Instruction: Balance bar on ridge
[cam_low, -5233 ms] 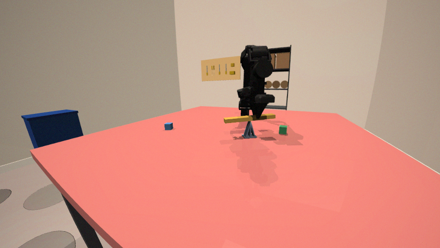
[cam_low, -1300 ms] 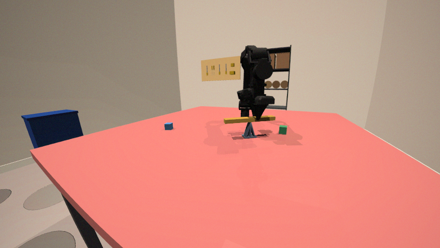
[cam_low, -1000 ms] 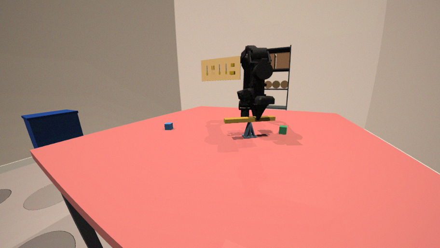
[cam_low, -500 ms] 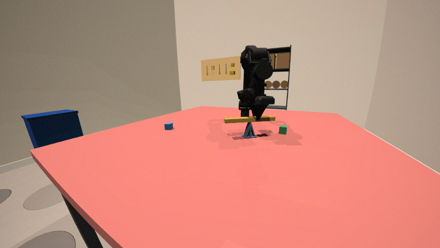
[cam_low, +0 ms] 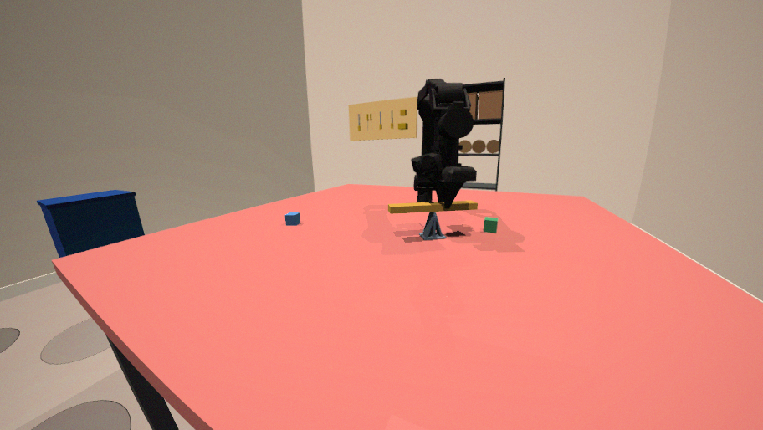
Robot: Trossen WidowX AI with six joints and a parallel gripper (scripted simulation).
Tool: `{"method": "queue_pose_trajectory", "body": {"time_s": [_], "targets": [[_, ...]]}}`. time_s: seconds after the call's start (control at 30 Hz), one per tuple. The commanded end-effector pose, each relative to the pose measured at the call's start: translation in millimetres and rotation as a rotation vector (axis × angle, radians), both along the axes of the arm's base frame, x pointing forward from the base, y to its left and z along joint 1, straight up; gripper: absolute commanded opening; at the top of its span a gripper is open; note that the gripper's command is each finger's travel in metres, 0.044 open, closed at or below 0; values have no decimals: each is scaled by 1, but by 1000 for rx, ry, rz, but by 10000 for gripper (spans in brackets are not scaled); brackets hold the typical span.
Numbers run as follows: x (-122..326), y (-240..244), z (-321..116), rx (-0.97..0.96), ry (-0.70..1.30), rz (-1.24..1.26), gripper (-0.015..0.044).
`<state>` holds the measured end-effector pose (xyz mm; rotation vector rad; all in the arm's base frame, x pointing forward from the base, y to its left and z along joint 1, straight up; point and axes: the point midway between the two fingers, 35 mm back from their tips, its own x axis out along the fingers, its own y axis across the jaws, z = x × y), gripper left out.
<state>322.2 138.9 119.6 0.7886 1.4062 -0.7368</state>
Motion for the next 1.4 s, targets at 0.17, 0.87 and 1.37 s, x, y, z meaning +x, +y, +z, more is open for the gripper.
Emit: {"method": "queue_pose_trajectory", "body": {"time_s": [0.17, 0.87, 1.37], "targets": [[0, 0, 0, 0, 1, 0, 26], [0, 0, 0, 0, 1, 0, 168], [0, 0, 0, 0, 1, 0, 171]]}}
